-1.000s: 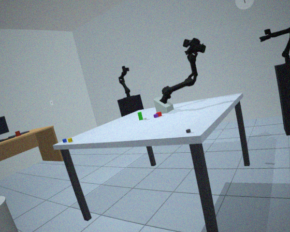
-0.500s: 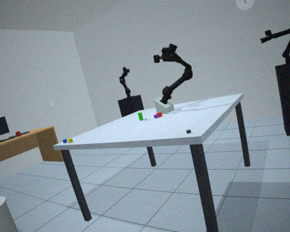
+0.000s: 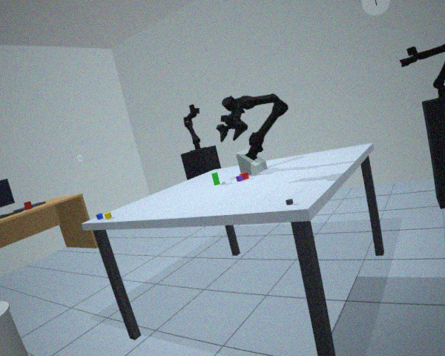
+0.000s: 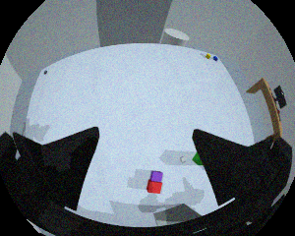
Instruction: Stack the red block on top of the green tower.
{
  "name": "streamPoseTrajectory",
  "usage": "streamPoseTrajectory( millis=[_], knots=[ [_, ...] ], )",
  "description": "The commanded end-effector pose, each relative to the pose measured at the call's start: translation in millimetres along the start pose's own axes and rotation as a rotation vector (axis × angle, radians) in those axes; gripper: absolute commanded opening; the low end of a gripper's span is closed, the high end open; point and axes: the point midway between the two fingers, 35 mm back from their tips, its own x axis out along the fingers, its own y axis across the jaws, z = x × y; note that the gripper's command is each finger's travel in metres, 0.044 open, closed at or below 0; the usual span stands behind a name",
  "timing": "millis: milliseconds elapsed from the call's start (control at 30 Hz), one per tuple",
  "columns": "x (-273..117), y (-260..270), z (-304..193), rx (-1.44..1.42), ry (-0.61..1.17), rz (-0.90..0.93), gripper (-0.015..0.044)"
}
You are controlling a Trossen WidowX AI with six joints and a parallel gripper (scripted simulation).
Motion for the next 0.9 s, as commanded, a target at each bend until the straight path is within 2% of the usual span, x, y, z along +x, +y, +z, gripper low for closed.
streamPoseTrajectory(
  millis=[0,200,300,600,867],
  knots=[
    [24.6,-23.1,-46.6,0.06,0.202,-0.022,0.044],
    [41.6,-45.4,-129.0,0.162,0.549,-0.021,0.044],
    [41.2,-47.3,-155.7,0.198,0.667,-0.01,0.044],
    [43.5,-45.9,-159.9,0.205,0.691,-0.008,0.044],
    [80.2,-40.3,-189.6,0.206,0.692,-0.005,0.044]
  ],
)
